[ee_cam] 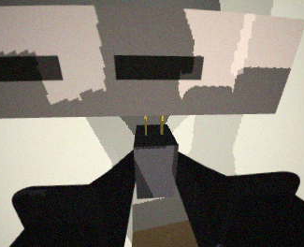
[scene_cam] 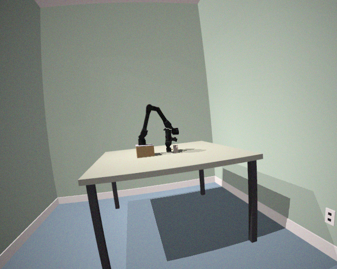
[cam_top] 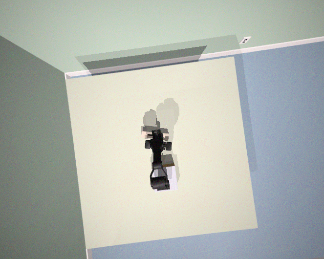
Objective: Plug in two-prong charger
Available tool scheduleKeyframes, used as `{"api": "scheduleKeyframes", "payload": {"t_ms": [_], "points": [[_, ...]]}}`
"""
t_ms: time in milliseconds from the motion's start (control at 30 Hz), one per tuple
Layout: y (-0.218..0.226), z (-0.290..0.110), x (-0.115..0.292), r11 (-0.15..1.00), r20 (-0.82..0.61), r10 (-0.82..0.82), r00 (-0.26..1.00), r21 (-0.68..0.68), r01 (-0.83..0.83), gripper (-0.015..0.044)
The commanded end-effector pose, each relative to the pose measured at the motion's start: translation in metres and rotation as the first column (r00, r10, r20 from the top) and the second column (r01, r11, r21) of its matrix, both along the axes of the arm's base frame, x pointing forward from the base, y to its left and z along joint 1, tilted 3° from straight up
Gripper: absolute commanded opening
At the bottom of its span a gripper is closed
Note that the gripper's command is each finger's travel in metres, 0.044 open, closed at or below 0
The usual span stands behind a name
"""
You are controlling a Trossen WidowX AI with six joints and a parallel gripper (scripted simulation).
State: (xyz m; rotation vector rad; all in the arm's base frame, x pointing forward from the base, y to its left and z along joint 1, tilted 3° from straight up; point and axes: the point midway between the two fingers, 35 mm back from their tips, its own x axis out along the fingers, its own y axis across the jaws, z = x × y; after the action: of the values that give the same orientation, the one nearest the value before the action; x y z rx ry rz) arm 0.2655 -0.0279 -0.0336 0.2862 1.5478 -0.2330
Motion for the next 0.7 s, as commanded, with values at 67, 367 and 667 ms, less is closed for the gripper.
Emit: {"api": "scheduleKeyframes", "payload": {"t_ms": [67, 367, 667], "points": [[-0.0001, 0.0010, 0.0023, 1.000, 0.003, -0.005, 1.000, 0.004, 0.005, 0.0000], [-0.0007, 0.0011, 0.0040, 1.000, 0.003, -0.005, 1.000, 0.004, 0.005, 0.0000], [-0.0012, 0.0013, 0.0053, 1.000, 0.003, -0.005, 1.000, 0.004, 0.005, 0.0000]]}}
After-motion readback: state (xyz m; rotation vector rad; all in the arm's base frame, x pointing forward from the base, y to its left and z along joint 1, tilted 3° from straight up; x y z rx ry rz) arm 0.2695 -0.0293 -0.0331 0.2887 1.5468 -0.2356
